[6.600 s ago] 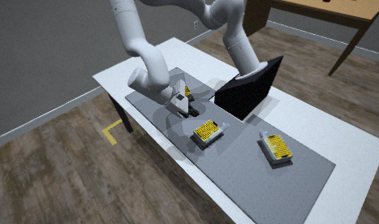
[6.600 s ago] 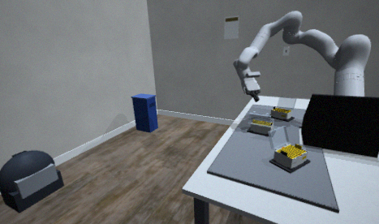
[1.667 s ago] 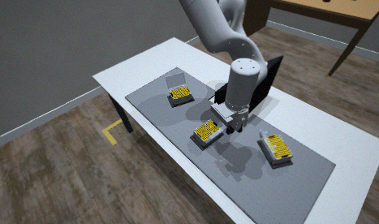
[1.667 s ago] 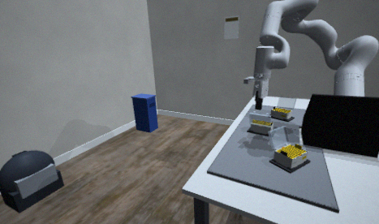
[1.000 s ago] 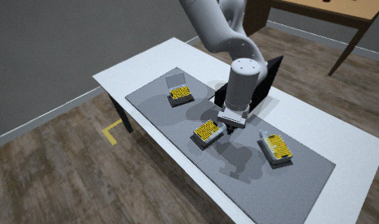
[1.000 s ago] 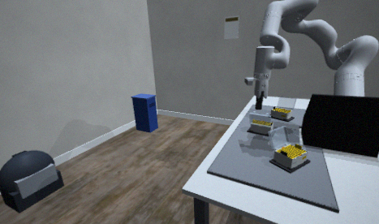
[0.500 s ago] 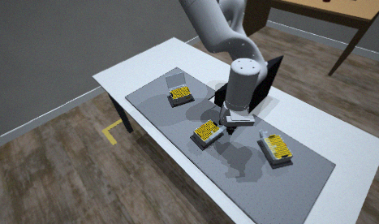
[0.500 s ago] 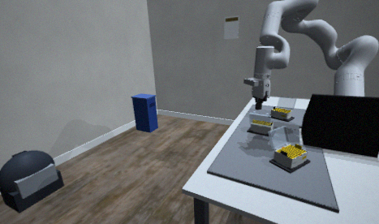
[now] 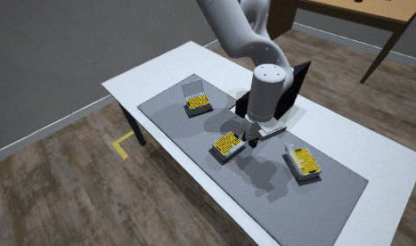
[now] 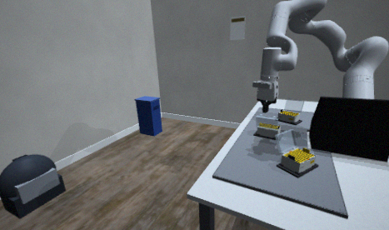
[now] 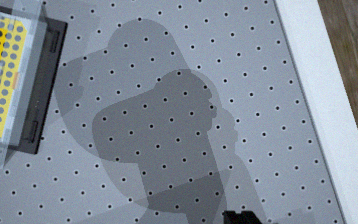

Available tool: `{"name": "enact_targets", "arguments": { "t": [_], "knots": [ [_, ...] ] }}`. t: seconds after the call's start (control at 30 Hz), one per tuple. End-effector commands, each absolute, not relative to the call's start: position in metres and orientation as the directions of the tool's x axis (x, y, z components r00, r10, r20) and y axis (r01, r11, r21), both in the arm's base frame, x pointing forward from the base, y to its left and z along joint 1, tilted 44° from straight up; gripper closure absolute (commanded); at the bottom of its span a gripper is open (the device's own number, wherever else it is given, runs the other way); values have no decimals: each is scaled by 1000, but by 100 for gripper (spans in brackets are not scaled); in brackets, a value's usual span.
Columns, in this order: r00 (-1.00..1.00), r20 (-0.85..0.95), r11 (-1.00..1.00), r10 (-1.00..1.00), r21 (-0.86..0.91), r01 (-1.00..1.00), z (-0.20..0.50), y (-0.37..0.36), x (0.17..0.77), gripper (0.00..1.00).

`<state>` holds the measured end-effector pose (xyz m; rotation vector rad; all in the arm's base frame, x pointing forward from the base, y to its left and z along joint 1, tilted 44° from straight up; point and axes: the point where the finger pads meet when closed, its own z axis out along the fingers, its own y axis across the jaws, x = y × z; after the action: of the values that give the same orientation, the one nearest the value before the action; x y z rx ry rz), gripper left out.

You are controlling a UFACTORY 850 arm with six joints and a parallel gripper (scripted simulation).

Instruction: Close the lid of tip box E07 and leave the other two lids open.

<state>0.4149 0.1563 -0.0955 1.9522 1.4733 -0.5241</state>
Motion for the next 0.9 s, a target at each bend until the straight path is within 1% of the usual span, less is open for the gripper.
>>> {"name": "enact_targets", "arguments": {
  "t": [0.0, 0.07, 0.87],
  "knots": [
    [118, -683, -55, 721, 113, 992, -95, 157, 415, 100],
    [82, -687, -29, 722, 88, 996, -95, 157, 415, 100],
    [82, -687, -29, 722, 88, 996, -100, 152, 416, 100]
  ]
}}
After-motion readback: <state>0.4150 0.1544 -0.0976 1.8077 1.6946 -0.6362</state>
